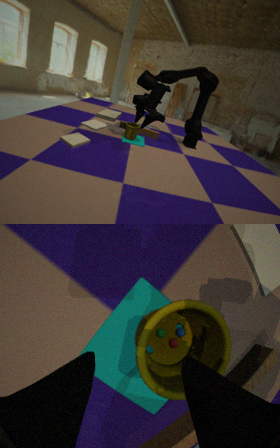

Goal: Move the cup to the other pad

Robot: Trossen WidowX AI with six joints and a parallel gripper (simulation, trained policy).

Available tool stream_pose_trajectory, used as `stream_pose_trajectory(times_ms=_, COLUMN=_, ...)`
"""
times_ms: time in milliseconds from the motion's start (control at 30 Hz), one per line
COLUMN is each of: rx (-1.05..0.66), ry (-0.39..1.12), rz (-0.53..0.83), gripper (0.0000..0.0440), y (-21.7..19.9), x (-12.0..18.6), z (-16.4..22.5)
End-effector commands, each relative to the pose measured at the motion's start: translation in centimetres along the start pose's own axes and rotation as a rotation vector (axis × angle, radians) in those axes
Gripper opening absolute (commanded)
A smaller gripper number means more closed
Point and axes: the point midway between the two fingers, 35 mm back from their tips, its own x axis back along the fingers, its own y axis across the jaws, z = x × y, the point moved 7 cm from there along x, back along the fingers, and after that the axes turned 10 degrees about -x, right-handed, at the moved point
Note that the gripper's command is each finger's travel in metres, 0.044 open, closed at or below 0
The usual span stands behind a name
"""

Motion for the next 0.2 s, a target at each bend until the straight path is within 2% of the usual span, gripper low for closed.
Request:
stream_pose_trajectory(times_ms=0, rx=-0.003, ry=-0.034, rz=-0.001, gripper=0.0278, y=-0.1, x=1.2, z=-0.2)
stream_pose_trajectory(times_ms=167, rx=-0.015, ry=-0.068, rz=0.003, gripper=0.0388, y=-0.6, x=2.7, z=-0.4)
